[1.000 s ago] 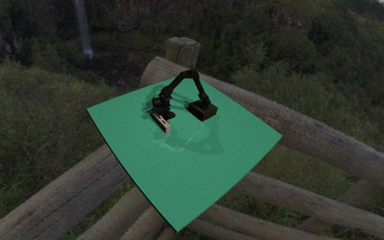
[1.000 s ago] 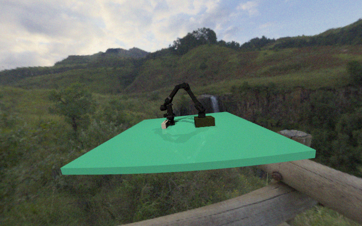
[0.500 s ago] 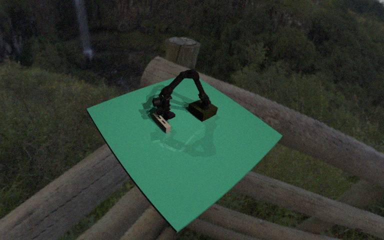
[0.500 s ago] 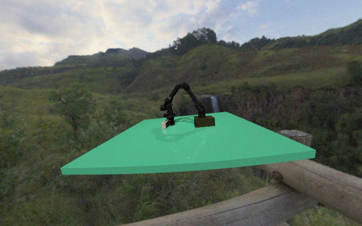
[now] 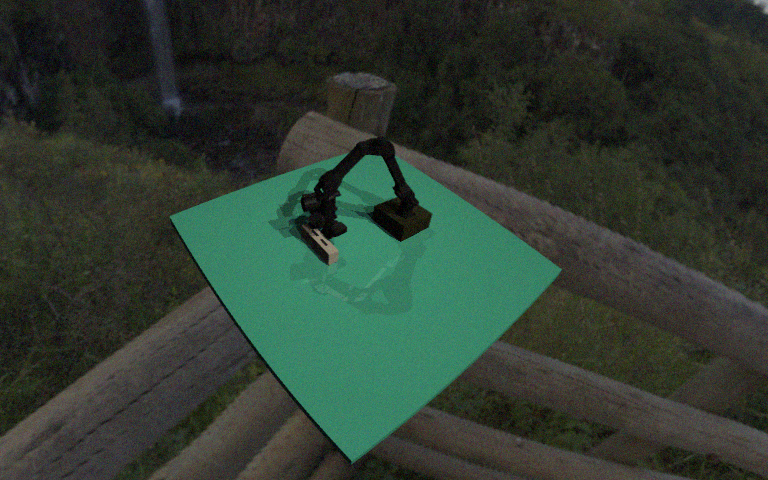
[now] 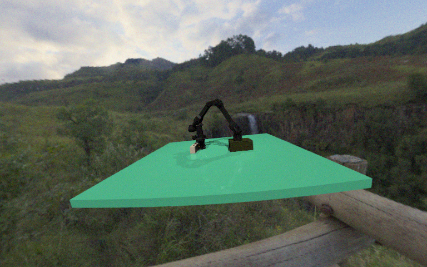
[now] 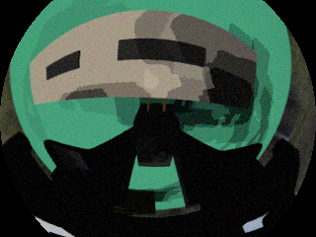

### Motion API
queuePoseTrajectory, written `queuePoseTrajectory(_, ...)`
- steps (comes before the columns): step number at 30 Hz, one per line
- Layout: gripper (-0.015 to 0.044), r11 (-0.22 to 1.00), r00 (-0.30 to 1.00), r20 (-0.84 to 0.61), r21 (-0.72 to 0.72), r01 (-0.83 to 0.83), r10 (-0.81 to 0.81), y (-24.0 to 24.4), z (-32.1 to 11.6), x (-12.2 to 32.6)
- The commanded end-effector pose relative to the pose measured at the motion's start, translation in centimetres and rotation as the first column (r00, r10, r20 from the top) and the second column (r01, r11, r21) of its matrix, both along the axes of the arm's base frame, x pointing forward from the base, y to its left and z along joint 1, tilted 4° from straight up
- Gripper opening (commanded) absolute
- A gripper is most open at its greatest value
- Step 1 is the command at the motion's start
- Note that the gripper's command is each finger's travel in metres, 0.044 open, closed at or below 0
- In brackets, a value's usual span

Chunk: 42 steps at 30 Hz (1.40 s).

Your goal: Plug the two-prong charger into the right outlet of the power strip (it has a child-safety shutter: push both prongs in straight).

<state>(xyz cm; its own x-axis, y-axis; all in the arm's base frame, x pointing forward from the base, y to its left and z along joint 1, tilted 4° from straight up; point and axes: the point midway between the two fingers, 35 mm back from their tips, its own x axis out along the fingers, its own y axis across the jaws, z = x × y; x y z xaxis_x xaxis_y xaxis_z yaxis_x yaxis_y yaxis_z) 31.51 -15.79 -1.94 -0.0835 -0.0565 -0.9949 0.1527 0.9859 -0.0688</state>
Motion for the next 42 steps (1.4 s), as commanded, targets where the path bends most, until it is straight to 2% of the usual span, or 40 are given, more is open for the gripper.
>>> queuePoseTrajectory(1,0.0000,1.000,1.000,0.002,-0.004,0.004,-0.004,-0.09,0.12,0.12)
queuePoseTrajectory(42,0.0000,1.000,1.000,0.002,-0.004,0.004,-0.004,-0.17,0.18,0.47)
